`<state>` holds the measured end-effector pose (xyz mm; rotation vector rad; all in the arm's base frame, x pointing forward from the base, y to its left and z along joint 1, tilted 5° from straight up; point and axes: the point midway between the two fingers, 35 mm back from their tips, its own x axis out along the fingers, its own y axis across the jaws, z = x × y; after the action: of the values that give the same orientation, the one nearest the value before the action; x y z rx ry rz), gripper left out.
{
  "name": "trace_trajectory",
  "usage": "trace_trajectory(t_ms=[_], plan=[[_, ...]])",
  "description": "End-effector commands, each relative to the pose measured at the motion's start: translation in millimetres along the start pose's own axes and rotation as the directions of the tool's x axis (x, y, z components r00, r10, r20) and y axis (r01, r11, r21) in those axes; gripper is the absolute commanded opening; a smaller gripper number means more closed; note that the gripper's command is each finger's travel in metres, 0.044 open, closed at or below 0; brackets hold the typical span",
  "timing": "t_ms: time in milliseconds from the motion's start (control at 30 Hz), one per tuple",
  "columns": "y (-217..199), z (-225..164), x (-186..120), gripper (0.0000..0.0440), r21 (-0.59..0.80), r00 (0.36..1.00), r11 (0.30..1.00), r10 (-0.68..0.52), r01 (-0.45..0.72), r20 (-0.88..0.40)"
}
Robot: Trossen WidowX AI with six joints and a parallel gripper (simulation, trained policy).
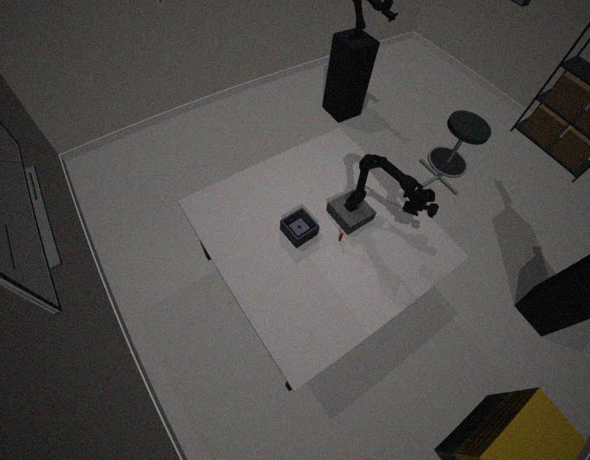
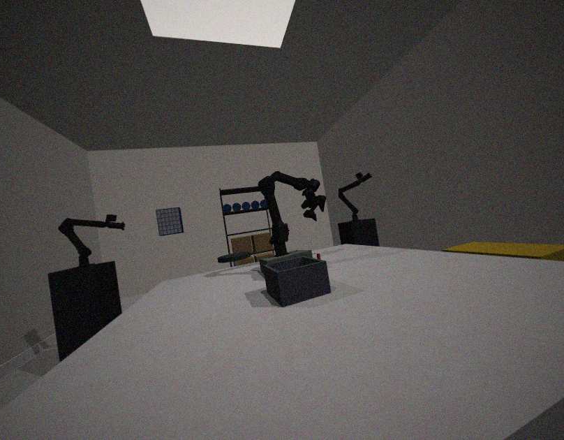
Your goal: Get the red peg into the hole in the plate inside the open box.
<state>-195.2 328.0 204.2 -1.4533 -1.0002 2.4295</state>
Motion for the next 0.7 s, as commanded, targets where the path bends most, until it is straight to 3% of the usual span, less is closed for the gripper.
trace_trajectory(t_ms=[0,333,667], plan=[[-6.6,-19.2,-13.7,0.042,0.118,0.998,0.993,-0.027,0.032,-0.049],[-10.4,-70.2,-44.1,0.0431,0.42,0.984,0.899,-0.053,0.122,-0.172],[-5.5,-115.9,-76.2,0.044,0.664,0.956,0.707,-0.058,0.243,-0.288]])
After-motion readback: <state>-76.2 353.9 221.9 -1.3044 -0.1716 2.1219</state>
